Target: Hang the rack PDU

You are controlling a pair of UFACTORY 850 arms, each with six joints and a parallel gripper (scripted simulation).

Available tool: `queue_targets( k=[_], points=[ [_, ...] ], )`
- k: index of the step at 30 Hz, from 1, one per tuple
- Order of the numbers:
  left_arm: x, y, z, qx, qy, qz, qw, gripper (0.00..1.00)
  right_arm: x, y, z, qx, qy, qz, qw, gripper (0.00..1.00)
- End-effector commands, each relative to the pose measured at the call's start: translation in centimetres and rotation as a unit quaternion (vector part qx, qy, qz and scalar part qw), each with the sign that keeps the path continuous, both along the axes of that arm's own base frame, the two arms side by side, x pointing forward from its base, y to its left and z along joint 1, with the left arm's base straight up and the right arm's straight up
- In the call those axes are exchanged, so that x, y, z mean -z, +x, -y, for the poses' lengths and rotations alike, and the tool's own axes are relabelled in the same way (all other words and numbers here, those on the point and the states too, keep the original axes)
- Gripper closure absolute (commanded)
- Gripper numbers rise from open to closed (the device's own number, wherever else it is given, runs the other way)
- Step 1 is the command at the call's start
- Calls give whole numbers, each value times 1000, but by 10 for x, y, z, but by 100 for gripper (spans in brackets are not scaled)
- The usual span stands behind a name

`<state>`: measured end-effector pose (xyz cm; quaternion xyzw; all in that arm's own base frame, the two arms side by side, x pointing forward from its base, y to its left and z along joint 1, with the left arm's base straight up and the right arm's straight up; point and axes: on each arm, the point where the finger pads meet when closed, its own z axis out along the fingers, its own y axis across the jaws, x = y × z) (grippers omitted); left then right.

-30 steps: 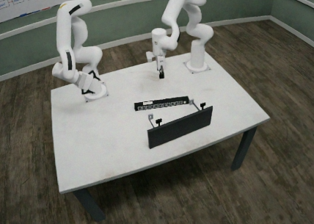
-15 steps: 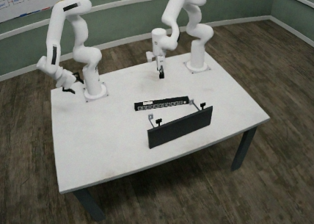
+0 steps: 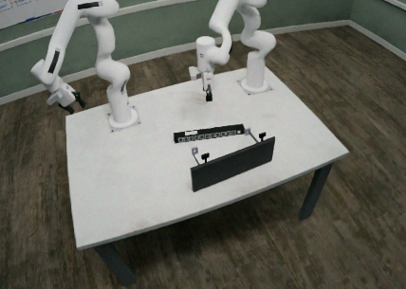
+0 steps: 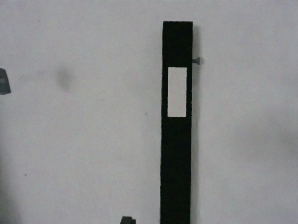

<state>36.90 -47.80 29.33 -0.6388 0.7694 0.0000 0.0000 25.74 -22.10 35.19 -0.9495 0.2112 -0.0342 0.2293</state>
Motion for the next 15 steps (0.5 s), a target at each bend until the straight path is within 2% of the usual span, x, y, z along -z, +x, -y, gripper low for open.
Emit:
queue_targets(
  k=[1,10,12,15],
  points=[
    [-1,0,0,0,-1,1,1000,0,-19,-36,51,96,-30,-41,994,0],
    [-1,0,0,0,-1,1,1000,0,-47,-100,107,240,-68,-93,964,0],
    [-1,0,0,0,-1,1,1000,0,-47,-100,107,240,-68,-93,964,0],
    [-1,0,0,0,-1,1,1000,0,-61,-133,127,306,-84,-115,941,0]
  ],
)
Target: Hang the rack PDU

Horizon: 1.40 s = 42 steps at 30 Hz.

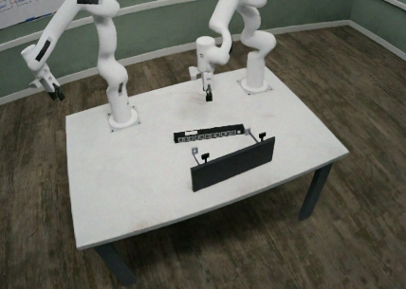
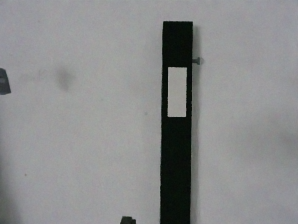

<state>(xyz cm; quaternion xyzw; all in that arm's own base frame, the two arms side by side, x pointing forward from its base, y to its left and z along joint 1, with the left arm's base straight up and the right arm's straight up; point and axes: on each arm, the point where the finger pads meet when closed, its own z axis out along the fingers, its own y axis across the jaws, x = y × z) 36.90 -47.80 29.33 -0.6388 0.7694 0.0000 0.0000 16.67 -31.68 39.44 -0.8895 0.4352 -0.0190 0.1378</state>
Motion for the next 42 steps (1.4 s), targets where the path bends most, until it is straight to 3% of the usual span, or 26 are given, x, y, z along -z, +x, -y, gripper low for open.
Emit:
queue_targets(
  k=[1,11,19,26,42],
  points=[
    [-1,0,0,0,-1,1,1000,0,-23,-53,37,106,-28,-40,993,0],
    [-1,0,0,0,-1,1,1000,0,-56,-133,67,257,-65,-89,960,0],
    [-1,0,0,0,-1,1,1000,0,-68,-160,73,306,-77,-104,943,0],
    [-1,0,0,0,-1,1,1000,0,-73,-173,75,328,-83,-111,935,0],
    [-1,0,0,0,-1,1,1000,3,-74,-174,75,330,-83,-112,934,0]
  ],
)
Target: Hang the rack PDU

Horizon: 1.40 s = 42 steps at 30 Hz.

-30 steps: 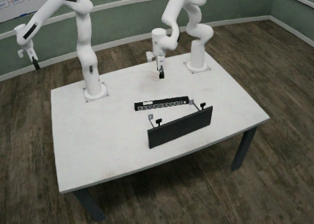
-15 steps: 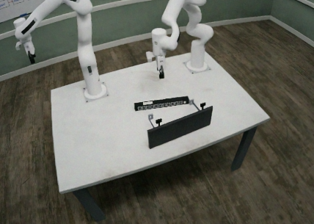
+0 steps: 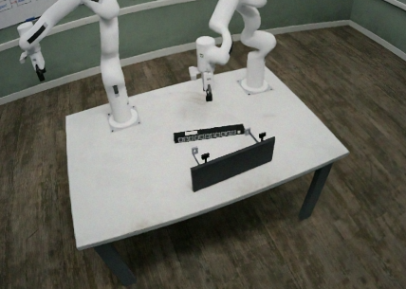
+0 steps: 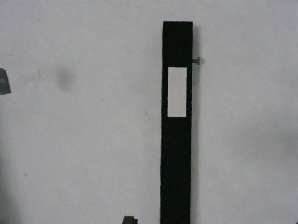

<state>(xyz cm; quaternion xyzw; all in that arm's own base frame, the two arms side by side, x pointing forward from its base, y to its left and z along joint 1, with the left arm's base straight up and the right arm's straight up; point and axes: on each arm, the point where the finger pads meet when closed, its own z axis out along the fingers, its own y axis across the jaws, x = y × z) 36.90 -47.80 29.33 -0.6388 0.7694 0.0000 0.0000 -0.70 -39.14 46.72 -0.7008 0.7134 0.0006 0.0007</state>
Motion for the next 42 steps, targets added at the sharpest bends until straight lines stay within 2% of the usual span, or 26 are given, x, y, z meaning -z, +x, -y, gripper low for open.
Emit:
queue_targets(
  k=[1,30,42],
  points=[
    [-1,0,0,0,-1,1,1000,3,-1,0,0,0,-1,0,1000,0],
    [0,0,0,0,-1,1,1000,3,-1,0,0,0,-1,0,1000,0],
    [21,0,1,0,-1,1,1000,3,-1,0,0,0,-1,0,1000,0]
  ],
)
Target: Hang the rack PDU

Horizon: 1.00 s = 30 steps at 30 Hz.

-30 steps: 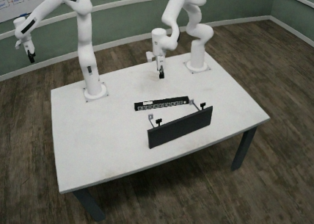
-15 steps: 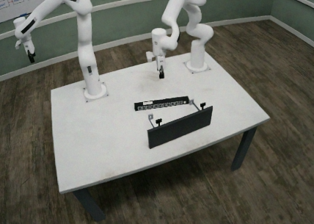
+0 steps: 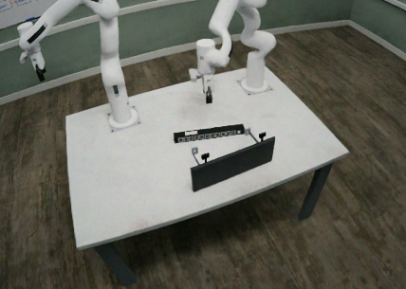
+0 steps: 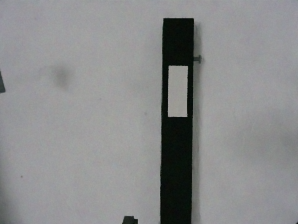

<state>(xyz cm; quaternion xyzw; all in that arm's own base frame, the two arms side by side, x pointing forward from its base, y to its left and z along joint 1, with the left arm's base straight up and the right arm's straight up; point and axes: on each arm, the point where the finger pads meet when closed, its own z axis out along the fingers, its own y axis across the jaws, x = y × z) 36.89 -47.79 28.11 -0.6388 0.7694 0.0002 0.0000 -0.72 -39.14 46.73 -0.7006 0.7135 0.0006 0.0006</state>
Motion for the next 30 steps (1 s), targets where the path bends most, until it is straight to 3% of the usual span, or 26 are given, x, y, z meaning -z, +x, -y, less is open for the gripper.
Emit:
queue_targets(
  k=[1,30],
  points=[
    [12,1,1,0,-1,1,1000,3,-1,0,0,0,-1,0,1000,0],
    [153,1,1,0,-1,1,1000,3,-1,0,0,0,-1,0,1000,0]
  ],
)
